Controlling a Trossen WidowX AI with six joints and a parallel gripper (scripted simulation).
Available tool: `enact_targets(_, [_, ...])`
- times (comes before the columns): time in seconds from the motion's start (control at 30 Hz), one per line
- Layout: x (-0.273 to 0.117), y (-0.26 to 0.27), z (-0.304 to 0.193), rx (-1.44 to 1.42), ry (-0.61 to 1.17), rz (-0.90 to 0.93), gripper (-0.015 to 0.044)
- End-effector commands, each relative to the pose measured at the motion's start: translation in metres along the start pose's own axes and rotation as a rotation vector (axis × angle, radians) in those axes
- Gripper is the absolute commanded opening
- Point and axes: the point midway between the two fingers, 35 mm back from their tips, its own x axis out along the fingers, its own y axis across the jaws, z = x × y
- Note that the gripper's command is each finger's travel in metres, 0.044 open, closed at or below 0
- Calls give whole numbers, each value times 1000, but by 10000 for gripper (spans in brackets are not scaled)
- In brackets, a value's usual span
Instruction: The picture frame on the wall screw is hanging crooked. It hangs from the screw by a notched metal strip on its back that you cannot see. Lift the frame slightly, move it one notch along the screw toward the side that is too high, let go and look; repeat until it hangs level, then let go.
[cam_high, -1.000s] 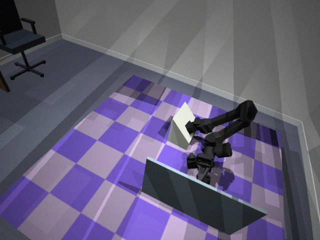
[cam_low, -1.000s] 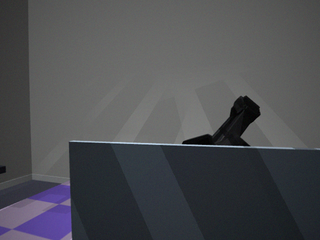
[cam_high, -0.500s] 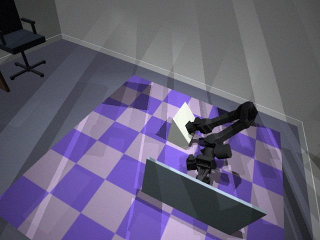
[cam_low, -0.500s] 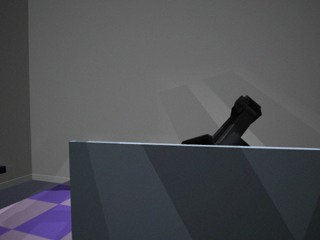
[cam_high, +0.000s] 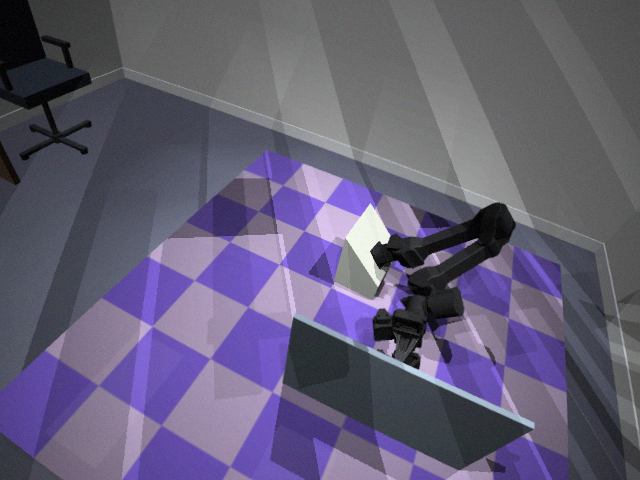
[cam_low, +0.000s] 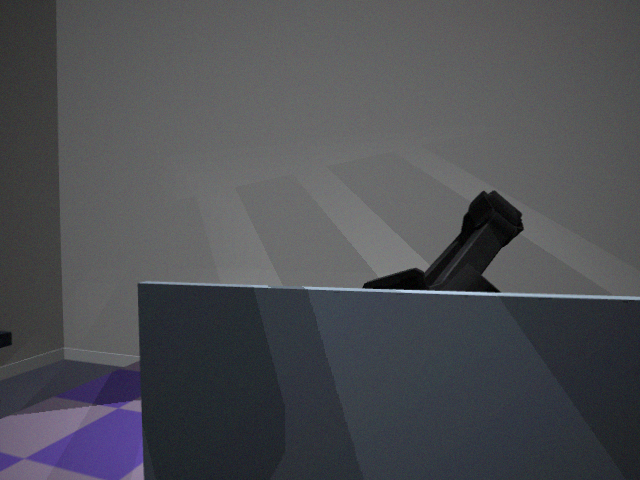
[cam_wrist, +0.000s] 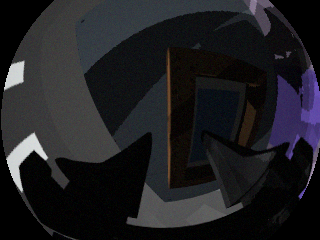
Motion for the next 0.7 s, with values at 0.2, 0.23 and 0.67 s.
enact_targets(0.2, [0,0,-1,1,6,-2,260])
enact_targets(0.23, [0,0,-2,1,6,-2,260])
enact_targets(0.67, [0,0,-2,1,6,-2,82])
